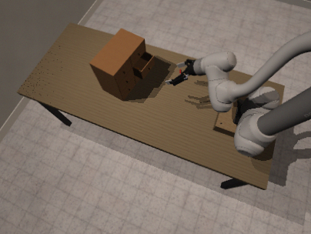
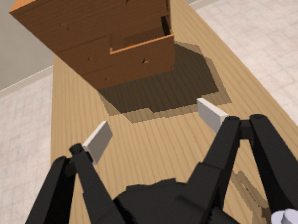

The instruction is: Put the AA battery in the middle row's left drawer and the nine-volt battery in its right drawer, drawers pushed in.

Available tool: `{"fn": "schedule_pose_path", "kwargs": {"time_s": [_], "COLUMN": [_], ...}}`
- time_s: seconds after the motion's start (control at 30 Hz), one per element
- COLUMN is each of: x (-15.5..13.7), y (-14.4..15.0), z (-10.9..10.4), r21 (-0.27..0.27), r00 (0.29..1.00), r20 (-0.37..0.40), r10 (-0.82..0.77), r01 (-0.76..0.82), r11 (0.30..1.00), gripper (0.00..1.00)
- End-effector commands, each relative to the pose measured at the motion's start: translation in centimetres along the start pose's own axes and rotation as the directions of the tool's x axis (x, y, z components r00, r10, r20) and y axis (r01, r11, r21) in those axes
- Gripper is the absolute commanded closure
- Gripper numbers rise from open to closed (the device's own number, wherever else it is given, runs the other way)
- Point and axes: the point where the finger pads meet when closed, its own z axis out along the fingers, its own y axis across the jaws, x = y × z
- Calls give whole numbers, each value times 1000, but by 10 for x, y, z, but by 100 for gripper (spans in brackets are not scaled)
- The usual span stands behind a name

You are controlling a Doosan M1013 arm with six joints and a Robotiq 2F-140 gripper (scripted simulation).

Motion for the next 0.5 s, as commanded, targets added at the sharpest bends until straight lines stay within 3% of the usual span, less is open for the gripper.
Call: {"fn": "schedule_pose_path", "kwargs": {"time_s": [0.0, 0.47], "x": [0, 0], "y": [-1, -2], "z": [2, 10], "r21": [-45, -43], "r00": [998, 992], "r20": [-60, -127], "r10": [0, -3], "r01": [-3, -3], "r11": [999, 999], "gripper": [0, 0]}}
